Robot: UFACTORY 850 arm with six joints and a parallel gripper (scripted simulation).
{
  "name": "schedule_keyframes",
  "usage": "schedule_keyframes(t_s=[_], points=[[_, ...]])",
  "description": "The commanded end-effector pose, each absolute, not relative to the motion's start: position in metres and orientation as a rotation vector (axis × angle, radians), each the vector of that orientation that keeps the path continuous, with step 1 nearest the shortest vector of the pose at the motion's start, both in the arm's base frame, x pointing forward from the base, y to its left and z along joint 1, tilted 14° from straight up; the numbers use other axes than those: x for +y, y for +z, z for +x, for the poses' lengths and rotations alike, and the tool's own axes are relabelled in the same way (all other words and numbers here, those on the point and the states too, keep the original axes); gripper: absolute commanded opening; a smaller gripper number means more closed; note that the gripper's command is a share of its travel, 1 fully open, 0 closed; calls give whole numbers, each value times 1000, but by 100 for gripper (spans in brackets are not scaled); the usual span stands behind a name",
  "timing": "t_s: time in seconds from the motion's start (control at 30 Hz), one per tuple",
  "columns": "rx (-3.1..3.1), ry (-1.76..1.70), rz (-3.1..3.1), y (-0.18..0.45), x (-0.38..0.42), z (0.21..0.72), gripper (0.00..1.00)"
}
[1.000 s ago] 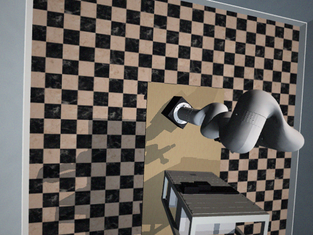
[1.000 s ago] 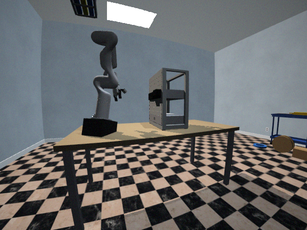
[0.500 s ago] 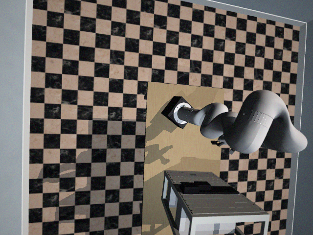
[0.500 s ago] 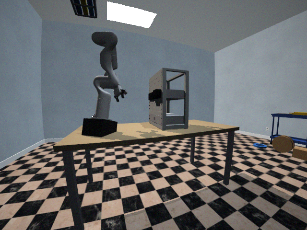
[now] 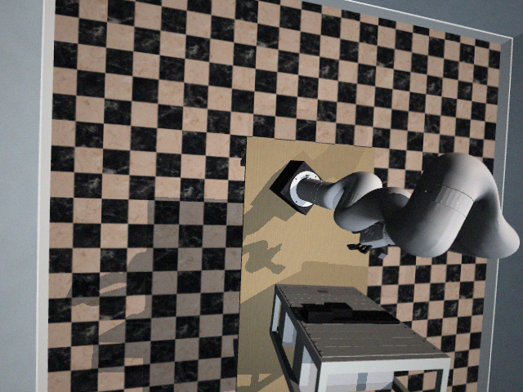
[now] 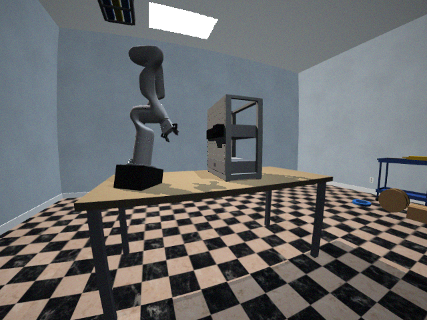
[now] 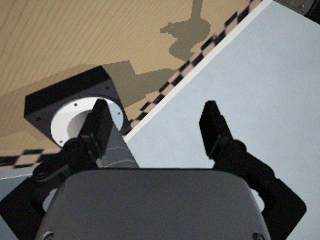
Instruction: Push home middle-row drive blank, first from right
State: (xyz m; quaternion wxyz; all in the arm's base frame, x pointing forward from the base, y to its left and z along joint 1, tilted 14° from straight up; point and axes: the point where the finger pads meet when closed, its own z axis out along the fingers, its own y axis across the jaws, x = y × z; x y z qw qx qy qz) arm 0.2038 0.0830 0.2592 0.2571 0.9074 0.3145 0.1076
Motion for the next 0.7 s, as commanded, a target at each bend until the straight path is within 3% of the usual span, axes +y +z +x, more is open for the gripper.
schedule_keyframes(t_s=[0.0,0.67], points=[[915,263,2380,260,71,212,100],[1240,-3,1827,280,6,255,100]])
